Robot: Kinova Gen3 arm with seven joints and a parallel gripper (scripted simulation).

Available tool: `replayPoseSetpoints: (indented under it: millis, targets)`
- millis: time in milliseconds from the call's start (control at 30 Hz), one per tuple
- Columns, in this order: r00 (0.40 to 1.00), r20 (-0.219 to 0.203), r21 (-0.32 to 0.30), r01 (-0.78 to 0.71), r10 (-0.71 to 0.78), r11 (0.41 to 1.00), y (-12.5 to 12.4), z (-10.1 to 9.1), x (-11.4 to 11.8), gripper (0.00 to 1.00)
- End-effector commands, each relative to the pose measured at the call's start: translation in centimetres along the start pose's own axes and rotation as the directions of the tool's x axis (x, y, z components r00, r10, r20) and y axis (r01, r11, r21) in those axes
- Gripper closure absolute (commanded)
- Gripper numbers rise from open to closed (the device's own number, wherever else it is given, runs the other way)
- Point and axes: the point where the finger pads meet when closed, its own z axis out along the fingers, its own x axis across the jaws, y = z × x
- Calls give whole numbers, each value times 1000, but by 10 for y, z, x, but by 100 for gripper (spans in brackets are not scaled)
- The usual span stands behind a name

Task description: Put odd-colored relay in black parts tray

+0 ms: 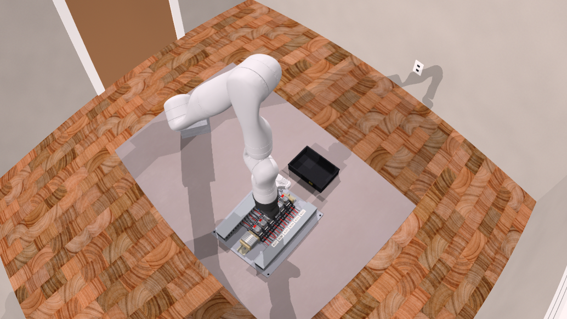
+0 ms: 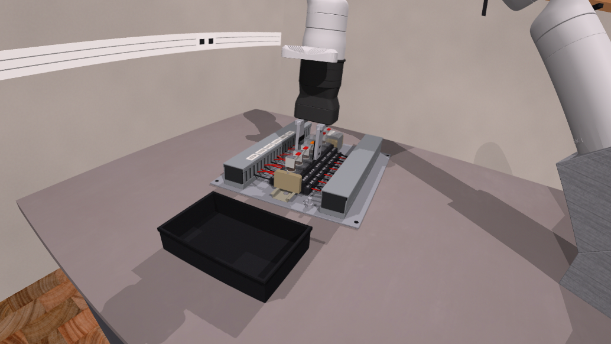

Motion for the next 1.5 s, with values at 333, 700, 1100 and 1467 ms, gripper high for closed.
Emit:
replayPoseSetpoints:
  millis: [333,700,1100,1467]
  targets:
    - [1000,-27,1,0,0,1000,0,0,0,100]
    - [999,-48,1,0,0,1000,0,-1,-1,100]
    - [999,-46,0,0,0,1000,0,-1,-1,100]
    - [1000,-18,1,0,0,1000,0,-1,-1,100]
